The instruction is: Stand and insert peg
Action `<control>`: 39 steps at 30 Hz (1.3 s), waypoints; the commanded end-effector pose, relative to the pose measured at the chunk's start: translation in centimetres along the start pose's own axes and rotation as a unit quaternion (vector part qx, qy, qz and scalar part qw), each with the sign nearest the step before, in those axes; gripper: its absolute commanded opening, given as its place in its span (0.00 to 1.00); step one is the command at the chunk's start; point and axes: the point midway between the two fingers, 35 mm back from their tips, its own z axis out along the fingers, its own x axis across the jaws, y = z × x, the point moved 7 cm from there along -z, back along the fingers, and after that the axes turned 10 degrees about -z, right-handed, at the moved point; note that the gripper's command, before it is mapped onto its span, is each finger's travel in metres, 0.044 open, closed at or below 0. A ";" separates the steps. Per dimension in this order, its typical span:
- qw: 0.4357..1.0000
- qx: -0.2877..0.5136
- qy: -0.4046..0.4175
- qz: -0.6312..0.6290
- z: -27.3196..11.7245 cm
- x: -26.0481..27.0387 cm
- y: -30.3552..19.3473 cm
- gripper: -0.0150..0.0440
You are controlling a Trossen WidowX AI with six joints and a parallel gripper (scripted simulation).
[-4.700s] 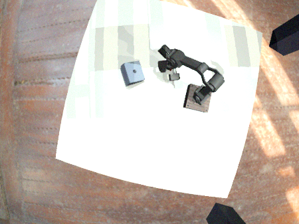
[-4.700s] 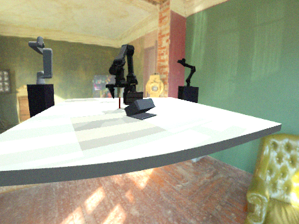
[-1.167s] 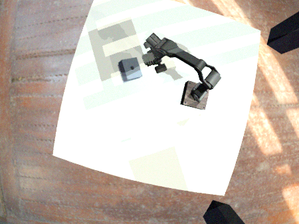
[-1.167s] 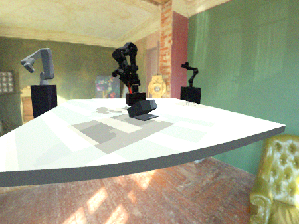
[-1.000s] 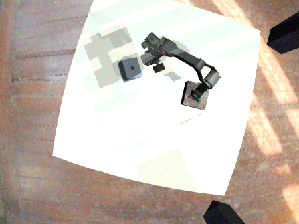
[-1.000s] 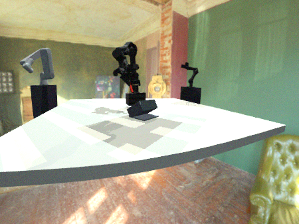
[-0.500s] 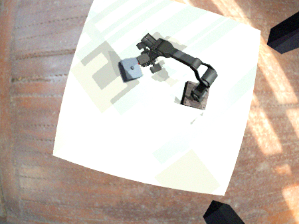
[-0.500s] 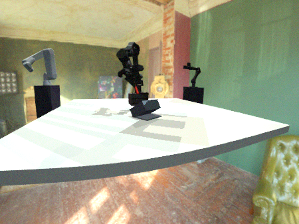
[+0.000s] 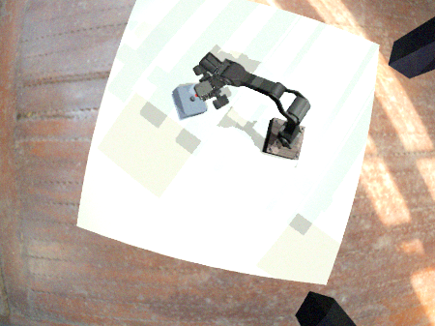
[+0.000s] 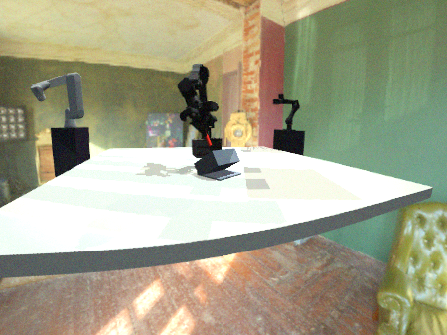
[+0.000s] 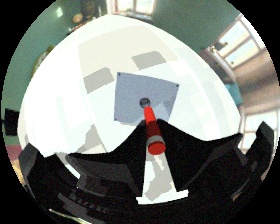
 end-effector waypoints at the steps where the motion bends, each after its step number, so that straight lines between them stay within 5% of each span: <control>1: 1.000 -0.003 0.006 0.003 0.8 0.2 0.0 0.25; 39: 1.000 -0.007 0.002 -0.007 3.1 0.1 0.1 0.25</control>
